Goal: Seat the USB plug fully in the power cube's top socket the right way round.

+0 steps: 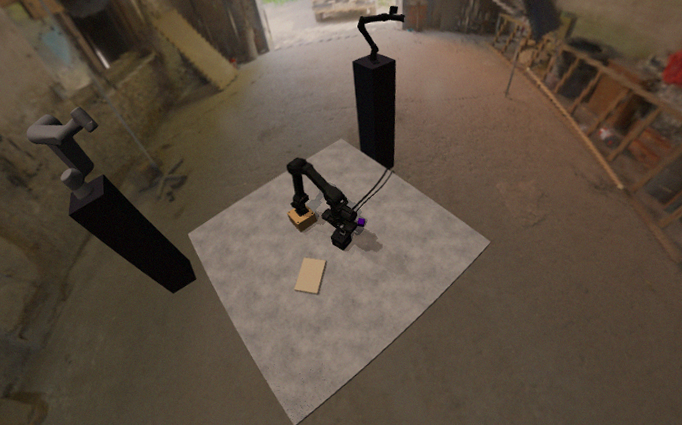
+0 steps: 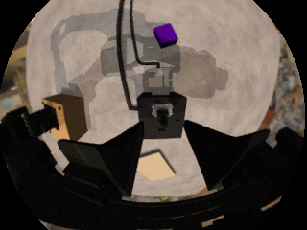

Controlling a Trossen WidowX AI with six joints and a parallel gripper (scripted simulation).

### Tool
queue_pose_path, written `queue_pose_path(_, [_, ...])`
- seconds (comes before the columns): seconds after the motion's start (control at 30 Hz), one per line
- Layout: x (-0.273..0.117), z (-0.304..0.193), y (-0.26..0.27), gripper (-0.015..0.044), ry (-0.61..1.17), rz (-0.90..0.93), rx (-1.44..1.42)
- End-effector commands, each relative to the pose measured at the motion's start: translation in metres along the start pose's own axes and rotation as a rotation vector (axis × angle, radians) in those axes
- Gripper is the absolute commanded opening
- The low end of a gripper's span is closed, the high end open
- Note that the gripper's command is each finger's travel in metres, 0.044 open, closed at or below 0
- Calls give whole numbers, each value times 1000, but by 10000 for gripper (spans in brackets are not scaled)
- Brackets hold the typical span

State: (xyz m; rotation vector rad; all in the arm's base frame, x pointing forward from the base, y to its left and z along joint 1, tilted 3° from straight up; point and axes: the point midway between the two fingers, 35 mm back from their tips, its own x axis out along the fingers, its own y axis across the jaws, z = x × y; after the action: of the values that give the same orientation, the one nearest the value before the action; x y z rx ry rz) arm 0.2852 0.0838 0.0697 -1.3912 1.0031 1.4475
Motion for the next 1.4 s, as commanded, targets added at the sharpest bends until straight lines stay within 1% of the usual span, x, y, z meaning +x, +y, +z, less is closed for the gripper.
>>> queue_pose_path(0.0, [0,0,0,151,0,0,0])
queue_pose_path(0.17, [0,0,0,20,0,0,0])
queue_pose_path(0.27, [0,0,0,0,0,0,0])
queue_pose_path(0.8, [0,0,0,0,0,0,0])
queue_pose_path(1.37, [-11,0,0,0,0,0,0])
